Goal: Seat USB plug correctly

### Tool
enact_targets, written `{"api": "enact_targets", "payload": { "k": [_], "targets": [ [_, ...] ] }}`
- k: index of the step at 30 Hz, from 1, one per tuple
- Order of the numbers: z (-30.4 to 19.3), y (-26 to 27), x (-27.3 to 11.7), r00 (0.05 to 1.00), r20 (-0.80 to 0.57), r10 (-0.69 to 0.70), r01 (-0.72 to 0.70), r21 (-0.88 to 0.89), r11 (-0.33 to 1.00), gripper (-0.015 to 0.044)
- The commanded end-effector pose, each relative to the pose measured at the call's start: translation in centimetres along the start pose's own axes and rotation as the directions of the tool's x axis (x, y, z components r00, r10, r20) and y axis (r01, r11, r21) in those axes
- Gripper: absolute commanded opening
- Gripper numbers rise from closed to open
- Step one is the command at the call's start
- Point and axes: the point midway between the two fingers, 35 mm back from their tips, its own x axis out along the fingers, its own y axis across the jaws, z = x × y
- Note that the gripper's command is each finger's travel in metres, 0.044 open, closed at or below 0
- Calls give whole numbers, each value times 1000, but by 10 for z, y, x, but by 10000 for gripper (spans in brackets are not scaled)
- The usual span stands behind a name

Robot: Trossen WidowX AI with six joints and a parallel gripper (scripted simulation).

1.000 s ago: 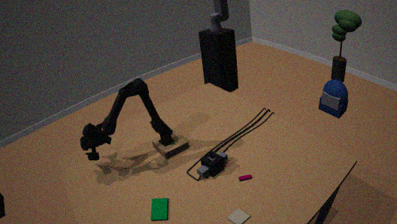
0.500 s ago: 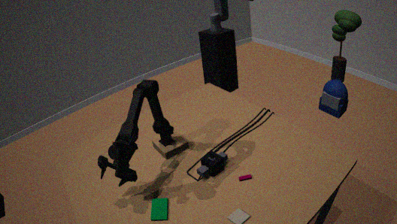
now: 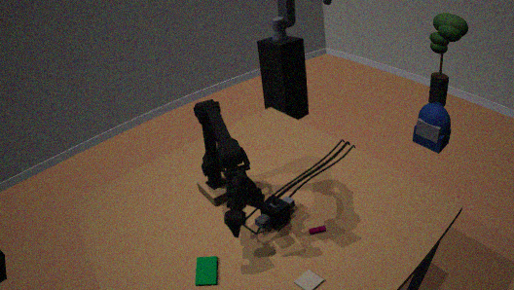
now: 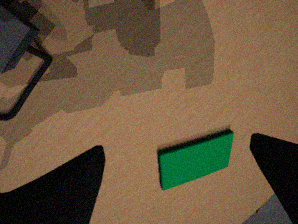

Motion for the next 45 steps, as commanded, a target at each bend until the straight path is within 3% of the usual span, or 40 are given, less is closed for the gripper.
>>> {"api": "enact_targets", "payload": {
  "k": [1, 5, 8, 45],
  "targets": [
    [53, 40, -28, 992, 78, 102, -76, -280, 957, 440],
    [99, 100, -63, 961, 114, 252, -138, -594, 793, 440],
    [111, 123, -77, 945, 112, 307, -148, -692, 707, 440],
    [115, 129, -48, 945, 112, 307, -148, -692, 707, 440]
  ]
}}
